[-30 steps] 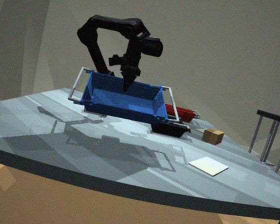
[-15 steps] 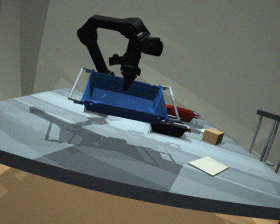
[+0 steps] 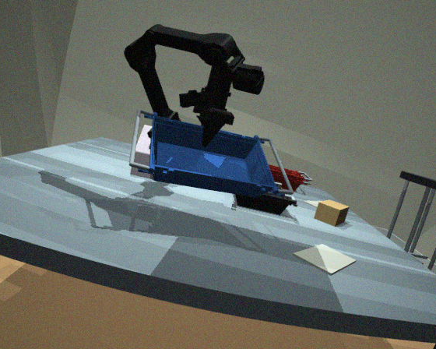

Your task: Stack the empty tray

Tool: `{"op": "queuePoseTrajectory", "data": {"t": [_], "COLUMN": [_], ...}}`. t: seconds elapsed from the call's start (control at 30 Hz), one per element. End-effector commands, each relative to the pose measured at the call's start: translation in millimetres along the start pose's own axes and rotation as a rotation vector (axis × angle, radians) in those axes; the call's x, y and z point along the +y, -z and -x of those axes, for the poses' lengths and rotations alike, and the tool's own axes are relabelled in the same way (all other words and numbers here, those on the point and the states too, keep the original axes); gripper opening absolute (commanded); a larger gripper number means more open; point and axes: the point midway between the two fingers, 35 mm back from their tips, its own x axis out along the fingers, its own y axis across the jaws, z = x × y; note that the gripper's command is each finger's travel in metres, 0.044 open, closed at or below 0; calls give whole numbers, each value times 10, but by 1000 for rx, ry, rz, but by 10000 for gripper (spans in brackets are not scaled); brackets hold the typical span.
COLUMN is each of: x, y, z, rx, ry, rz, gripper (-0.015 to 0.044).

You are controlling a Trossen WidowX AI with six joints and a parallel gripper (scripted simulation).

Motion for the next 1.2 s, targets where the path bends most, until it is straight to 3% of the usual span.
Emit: {"op": "queuePoseTrajectory", "data": {"t": [0.0, 1.17], "x": [18, -704], "y": [171, 1495], "z": [25, -31], "rx": [19, 36], "ry": [-8, 36], "rz": [60, 645], "gripper": [0, 0]}}
